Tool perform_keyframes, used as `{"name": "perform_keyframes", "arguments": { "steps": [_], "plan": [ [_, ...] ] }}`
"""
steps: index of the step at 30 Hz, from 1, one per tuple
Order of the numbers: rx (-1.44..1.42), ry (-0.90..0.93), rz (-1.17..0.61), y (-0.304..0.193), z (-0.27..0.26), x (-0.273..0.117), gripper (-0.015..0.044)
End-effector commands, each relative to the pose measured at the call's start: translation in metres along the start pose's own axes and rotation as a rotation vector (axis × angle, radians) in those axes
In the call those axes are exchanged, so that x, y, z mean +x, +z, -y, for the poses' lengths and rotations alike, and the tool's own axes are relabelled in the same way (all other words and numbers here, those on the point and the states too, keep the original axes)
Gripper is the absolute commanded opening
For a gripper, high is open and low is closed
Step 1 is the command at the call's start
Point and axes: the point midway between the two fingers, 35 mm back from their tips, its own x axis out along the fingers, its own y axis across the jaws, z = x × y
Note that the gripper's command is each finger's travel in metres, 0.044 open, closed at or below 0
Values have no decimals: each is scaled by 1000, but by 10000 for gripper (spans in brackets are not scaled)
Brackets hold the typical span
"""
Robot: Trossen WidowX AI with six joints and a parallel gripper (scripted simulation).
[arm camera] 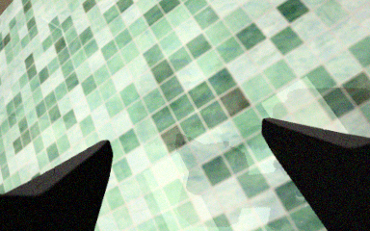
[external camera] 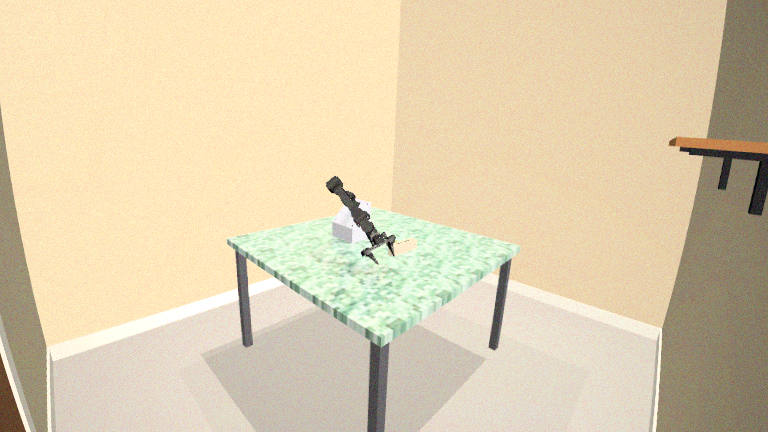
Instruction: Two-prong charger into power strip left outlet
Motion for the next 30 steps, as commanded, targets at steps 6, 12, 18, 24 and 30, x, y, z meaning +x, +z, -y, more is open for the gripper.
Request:
{"name": "perform_keyframes", "arguments": {
  "steps": [6, 12, 18, 24, 30],
  "plan": [
    [-133, 49, -129, -33, -58, -3, 440],
    [-228, 76, -210, -57, -93, -10, 440],
    [-336, 93, -288, -81, -124, -18, 440],
    [-452, 105, -360, -106, -151, -28, 440],
    [-569, 122, -416, -130, -175, -40, 440]
  ]
}}
